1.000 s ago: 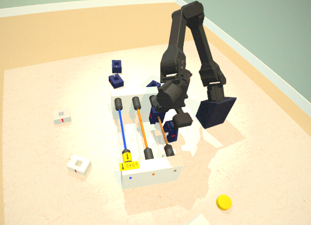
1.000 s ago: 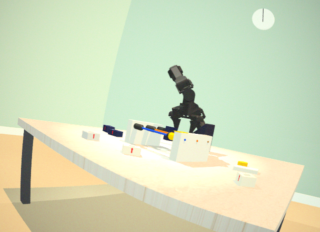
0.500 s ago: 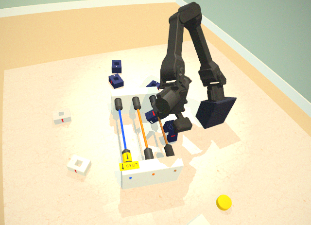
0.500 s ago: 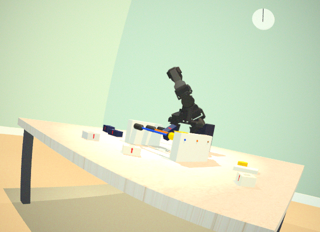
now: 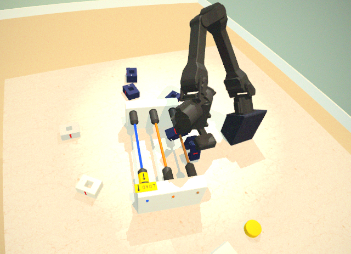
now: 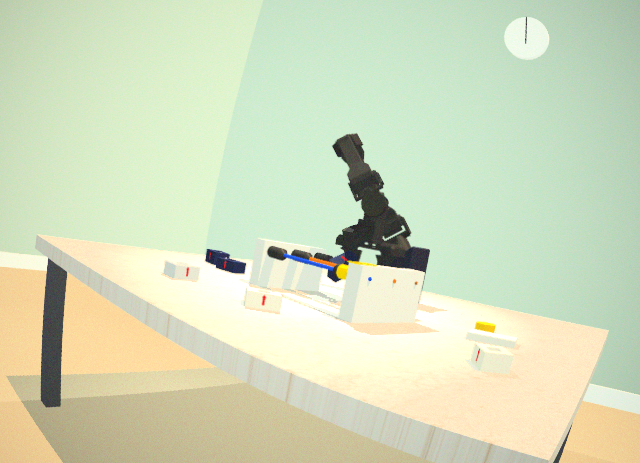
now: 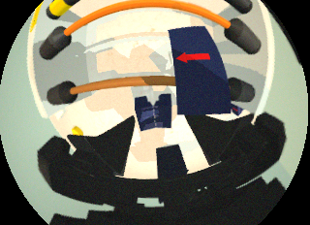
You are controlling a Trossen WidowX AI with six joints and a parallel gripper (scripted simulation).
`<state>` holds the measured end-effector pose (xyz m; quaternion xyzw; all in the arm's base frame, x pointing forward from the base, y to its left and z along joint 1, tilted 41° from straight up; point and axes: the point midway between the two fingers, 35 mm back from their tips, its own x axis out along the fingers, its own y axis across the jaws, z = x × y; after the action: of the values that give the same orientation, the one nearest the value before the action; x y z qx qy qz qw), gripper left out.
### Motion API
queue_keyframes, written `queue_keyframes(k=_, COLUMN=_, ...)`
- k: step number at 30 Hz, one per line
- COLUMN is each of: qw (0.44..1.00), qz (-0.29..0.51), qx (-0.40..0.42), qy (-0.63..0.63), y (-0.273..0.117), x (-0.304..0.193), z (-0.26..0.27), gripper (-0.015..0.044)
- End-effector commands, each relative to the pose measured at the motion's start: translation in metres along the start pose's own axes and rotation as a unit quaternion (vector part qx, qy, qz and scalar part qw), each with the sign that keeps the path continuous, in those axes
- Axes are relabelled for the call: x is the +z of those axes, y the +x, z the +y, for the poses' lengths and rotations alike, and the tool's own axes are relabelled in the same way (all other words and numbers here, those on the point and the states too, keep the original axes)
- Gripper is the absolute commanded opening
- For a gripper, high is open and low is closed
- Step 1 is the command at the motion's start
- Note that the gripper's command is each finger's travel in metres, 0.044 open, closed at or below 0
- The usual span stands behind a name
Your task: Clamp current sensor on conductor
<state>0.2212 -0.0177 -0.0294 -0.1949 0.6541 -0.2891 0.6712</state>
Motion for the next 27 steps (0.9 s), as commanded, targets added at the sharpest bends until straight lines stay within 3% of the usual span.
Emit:
queue_keyframes(k=1, qw=1.0, qz=-0.002, qx=0.001, qy=0.001, y=-0.001, x=0.001, z=0.001, gripper=0.0353)
queue_keyframes(k=21, qw=1.0, qz=-0.002, qx=0.001, qy=0.001, y=-0.001, x=0.001, z=0.001, gripper=0.022)
queue_keyframes(k=27, qw=1.0, qz=-0.003, qx=0.003, qy=0.0, y=-0.02, x=0.005, z=0.003, gripper=0.0063)
